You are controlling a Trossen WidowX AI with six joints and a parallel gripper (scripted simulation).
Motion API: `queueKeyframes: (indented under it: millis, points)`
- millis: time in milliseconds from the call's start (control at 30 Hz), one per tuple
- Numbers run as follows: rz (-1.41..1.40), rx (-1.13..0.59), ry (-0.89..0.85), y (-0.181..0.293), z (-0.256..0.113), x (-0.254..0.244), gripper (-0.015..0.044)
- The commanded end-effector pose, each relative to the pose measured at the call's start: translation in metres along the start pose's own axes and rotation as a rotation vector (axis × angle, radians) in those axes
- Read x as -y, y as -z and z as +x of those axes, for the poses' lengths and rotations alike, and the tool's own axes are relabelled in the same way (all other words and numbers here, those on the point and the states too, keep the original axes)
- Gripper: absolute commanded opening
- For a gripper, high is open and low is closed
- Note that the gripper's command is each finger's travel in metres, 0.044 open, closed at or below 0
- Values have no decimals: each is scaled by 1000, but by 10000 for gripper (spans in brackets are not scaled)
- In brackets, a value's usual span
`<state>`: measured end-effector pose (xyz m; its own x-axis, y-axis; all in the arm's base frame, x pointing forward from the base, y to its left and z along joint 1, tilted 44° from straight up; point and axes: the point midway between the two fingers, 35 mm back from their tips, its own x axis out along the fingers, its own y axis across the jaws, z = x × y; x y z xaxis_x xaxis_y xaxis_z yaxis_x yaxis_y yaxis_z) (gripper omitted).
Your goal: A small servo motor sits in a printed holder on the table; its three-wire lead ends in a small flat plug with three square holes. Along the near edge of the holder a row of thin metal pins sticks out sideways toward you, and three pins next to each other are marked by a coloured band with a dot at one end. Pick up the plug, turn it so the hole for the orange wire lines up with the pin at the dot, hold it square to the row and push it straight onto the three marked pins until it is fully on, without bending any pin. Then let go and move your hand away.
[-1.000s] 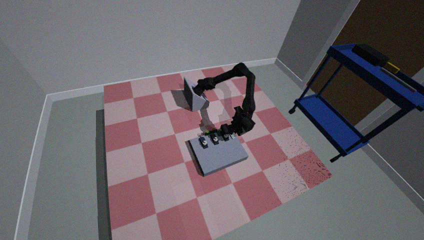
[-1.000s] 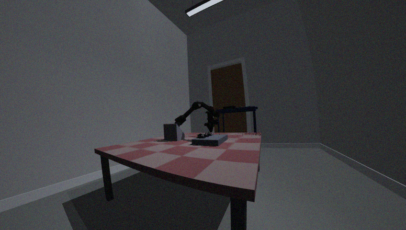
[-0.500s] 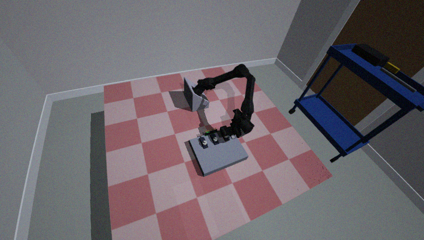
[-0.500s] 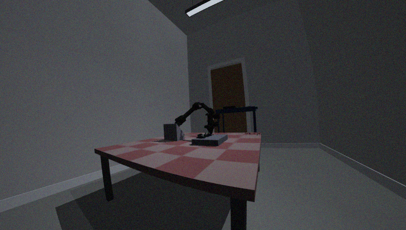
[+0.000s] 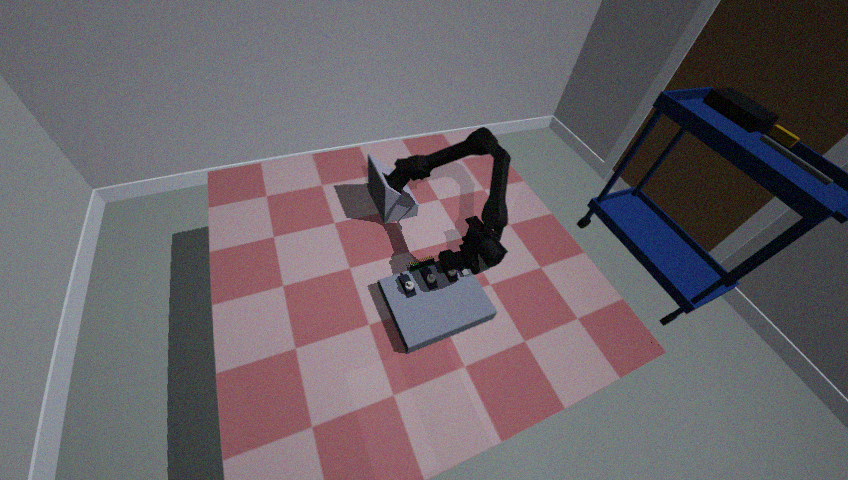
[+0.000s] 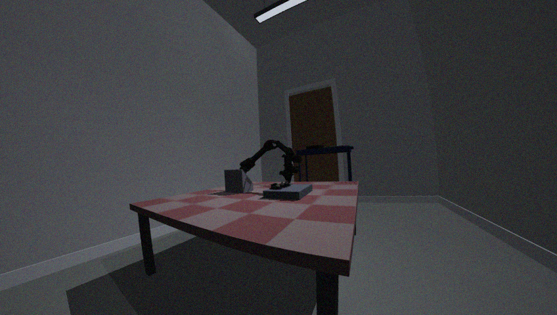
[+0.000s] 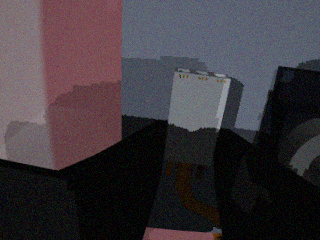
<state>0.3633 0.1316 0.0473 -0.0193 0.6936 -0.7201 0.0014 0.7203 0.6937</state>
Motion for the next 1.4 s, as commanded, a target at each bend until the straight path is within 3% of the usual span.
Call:
queueKeyframes:
  millis: [0,133,533,1367]
  points:
    - [-8,17,-4,-4,-26,-1,0]
    - [-8,17,-4,-3,-49,-1,0]
    - [-11,20,13,15,-53,41,0]
    - [-34,12,10,128,-50,151,0]
